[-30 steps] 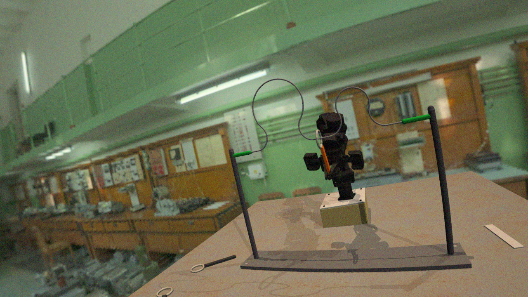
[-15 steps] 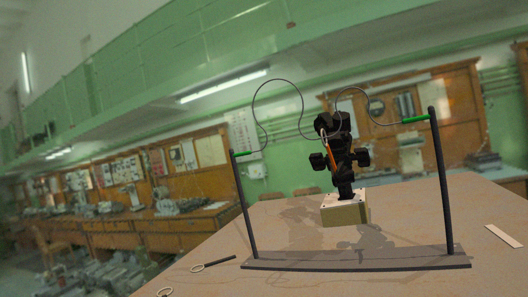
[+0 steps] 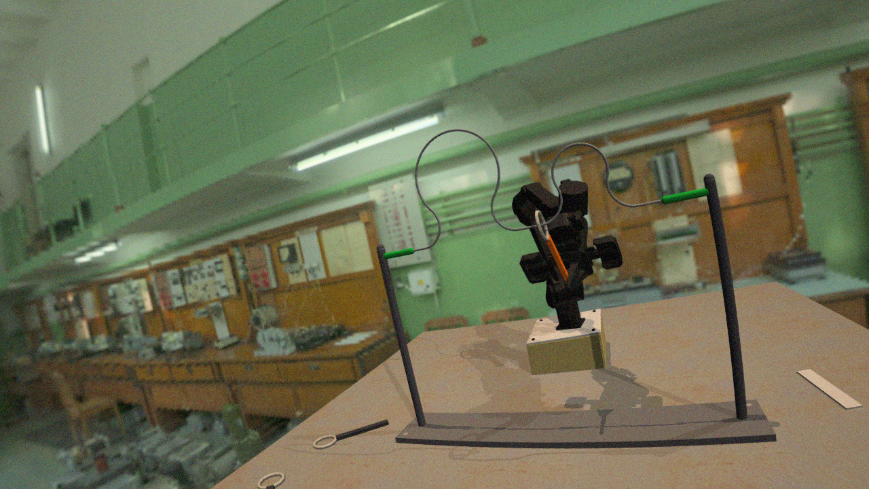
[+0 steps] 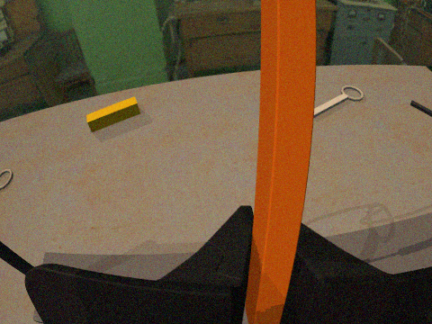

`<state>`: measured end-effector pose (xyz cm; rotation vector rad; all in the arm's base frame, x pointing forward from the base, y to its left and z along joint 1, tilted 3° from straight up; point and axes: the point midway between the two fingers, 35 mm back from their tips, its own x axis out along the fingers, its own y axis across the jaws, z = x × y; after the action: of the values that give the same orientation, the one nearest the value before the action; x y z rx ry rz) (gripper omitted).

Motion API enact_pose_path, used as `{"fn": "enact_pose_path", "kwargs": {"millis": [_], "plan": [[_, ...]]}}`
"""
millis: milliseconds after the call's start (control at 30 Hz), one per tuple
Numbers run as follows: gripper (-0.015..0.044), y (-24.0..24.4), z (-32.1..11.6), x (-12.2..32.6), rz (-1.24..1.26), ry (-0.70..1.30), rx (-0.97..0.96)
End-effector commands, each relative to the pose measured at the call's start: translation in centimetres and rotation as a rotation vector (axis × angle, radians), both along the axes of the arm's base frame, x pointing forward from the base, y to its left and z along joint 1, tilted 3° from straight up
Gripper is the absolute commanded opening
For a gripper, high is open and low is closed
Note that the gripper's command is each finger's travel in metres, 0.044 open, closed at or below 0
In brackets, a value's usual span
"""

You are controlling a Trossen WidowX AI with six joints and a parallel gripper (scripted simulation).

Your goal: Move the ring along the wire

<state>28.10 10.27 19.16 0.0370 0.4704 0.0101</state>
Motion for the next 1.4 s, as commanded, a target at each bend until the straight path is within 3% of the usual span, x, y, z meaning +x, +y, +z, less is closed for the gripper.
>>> {"fn": "enact_pose_path", "kwargs": {"millis": [0,633,1367], "plan": [[-0.0150,1.0,0.2,0.1,0.000,0.005,0.052],[-0.0150,6.7,2.3,-0.7,0.020,0.046,0.448],[-0.0150,11.9,8.0,-1.5,0.048,0.102,0.984]]}}
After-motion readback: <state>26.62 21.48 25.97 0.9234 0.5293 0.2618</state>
